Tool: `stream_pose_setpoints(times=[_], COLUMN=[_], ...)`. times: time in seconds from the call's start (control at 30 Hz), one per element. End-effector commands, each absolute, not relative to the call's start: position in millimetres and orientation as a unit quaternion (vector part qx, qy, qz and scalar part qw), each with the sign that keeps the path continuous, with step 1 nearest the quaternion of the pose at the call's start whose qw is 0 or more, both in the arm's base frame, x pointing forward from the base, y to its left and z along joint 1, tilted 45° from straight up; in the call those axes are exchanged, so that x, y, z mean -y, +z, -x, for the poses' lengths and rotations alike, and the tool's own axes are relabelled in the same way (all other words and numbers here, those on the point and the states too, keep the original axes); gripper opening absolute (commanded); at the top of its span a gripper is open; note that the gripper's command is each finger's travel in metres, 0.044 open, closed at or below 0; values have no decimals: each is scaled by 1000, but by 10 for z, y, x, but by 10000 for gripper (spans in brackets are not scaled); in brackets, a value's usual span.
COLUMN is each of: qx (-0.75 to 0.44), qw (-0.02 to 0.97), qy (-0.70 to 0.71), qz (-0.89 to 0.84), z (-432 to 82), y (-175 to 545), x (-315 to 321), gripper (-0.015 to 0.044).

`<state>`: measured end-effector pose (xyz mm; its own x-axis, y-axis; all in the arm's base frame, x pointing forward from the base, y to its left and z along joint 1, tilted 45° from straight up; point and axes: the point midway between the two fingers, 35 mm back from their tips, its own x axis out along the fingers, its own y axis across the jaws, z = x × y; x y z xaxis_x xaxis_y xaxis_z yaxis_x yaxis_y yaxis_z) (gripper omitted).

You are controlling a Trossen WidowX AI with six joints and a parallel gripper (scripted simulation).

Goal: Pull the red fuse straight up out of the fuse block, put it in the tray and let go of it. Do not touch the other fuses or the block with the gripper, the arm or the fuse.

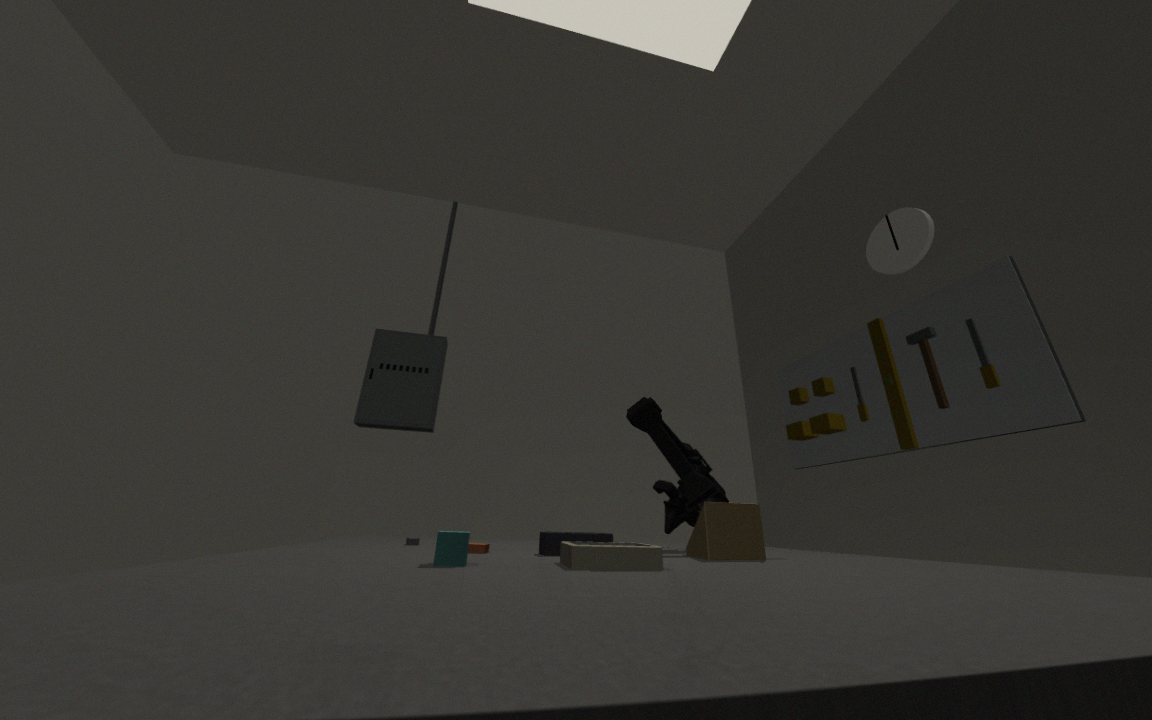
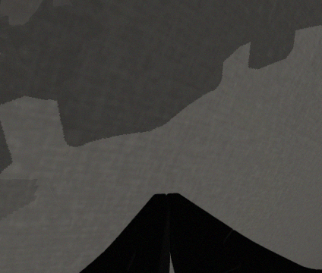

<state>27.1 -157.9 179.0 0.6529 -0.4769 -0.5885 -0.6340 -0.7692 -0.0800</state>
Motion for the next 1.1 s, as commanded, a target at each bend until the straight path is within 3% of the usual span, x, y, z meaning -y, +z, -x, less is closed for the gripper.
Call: stream_pose_setpoints(times=[0.0,0.23,0.47,0.57,1.07], qx=[-310,-410,-414,-381,-102], qw=[142,169,170,163,49], qy=[283,391,393,406,578], qz=[896,807,804,815,808], z=[-273,-305,-305,-320,-703], y=[1801,2236,2249,2205,1916], x=[1571,1189,1175,1220,1410], gripper=[0,0,0,74,74])
